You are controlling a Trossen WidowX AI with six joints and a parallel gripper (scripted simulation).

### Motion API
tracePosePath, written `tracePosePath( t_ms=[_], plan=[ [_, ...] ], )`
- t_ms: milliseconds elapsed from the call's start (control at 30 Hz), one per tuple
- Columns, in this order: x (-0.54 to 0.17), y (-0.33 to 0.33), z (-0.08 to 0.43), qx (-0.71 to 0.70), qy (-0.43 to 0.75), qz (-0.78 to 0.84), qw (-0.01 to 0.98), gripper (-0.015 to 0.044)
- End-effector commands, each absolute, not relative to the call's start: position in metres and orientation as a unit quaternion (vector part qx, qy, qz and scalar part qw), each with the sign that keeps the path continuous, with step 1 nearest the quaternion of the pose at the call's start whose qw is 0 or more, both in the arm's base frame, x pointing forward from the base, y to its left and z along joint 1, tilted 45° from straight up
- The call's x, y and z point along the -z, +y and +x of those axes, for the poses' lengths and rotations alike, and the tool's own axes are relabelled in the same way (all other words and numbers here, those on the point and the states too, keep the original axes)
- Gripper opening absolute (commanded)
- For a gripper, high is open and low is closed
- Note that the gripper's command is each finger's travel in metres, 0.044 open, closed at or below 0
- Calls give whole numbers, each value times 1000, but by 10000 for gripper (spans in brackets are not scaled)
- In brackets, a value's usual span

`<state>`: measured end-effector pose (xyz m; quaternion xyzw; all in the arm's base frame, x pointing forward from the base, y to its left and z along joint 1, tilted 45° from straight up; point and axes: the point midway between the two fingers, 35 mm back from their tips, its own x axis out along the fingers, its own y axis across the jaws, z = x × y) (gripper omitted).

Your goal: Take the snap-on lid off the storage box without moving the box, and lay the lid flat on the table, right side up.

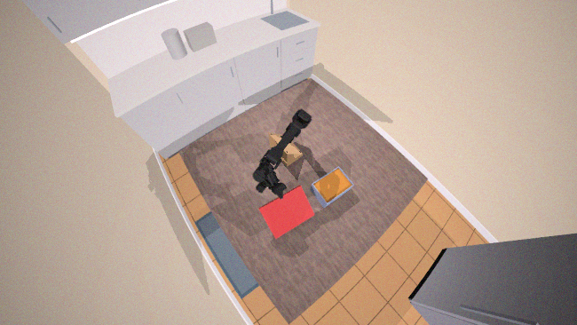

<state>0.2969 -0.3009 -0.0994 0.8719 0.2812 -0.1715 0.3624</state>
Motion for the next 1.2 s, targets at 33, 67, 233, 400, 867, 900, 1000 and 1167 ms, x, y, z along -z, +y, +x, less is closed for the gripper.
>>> tracePosePath(
  t_ms=[33,67,233,400,867,900,1000,1167],
  plan=[
    [102,-297,297,169,280,875,358,0],
    [103,-296,297,169,280,875,358,0],
    [106,-293,297,168,280,875,358,0],
    [109,-291,297,168,280,875,358,0],
    [117,-283,298,168,280,875,358,0],
    [117,-282,298,168,280,875,358,0],
    [119,-281,298,168,280,875,358,0],
    [122,-278,298,168,280,875,358,0]
  ],
)
